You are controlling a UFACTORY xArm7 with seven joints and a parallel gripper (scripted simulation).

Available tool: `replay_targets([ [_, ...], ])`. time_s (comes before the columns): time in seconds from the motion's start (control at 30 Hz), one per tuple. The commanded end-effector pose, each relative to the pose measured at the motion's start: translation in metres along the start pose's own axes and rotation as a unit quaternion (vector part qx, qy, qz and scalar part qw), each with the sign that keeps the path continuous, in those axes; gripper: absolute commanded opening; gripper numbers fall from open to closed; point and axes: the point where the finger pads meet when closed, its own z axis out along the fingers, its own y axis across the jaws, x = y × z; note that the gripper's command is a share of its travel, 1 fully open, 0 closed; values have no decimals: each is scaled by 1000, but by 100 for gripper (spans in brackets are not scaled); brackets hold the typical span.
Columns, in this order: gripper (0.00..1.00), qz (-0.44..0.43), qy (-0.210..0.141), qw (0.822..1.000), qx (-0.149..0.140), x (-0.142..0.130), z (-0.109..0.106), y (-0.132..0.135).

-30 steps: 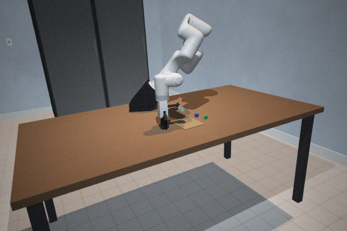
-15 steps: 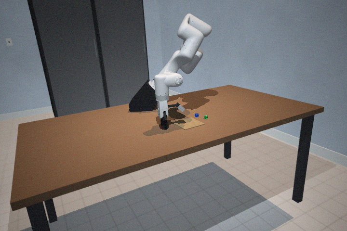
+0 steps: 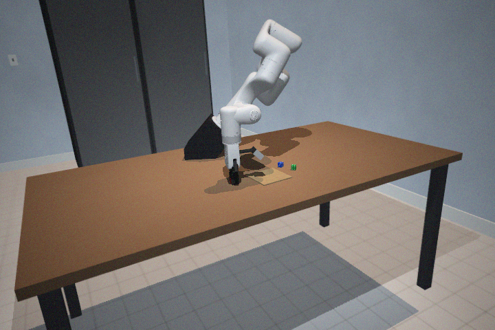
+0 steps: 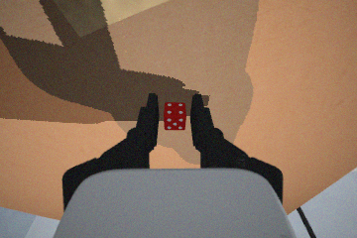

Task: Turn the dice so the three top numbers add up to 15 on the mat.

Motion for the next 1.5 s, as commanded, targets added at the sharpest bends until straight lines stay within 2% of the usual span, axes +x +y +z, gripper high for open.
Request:
replay_targets([
  [0.0, 15, 0, -1, 1000, -2, -1, -1, 1],
  [1.17, 15, 0, -1, 1000, -2, -1, -2, 1],
  [1.37, 15, 0, -1, 1000, -2, -1, -11, 1],
  [1.47, 15, 0, -1, 1000, -2, -1, -28, 1],
])
